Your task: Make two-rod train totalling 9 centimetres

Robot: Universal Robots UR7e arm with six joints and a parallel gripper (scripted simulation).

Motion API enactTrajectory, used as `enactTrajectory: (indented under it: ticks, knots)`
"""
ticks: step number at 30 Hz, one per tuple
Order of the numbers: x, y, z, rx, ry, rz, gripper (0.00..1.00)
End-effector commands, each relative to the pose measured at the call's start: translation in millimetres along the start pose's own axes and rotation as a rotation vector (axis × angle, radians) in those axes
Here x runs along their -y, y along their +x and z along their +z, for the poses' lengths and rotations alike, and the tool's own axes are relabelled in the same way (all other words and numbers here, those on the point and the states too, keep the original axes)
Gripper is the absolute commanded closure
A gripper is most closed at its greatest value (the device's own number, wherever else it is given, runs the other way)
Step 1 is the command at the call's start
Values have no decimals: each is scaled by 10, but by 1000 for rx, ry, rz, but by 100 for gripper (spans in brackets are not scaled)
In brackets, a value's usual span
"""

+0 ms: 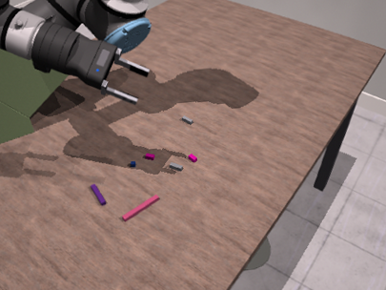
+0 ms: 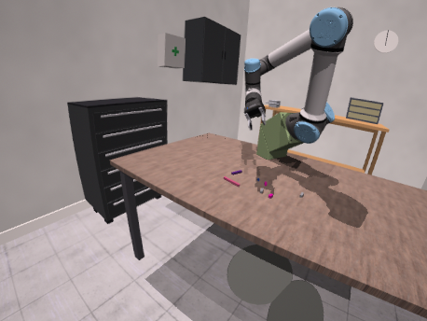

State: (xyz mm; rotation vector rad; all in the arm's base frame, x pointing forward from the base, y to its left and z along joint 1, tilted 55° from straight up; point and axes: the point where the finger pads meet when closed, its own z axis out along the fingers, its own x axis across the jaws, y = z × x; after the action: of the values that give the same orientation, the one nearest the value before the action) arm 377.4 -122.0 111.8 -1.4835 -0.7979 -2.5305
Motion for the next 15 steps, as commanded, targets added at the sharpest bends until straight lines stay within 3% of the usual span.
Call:
enactTrajectory:
  ticks: [1,4,15]
  knots:
    - [97,27,70,-3,54,-83,0]
    - [132,35,93,-4,73,-113,0]
    - [586,113,340,-60,325,-503,0]
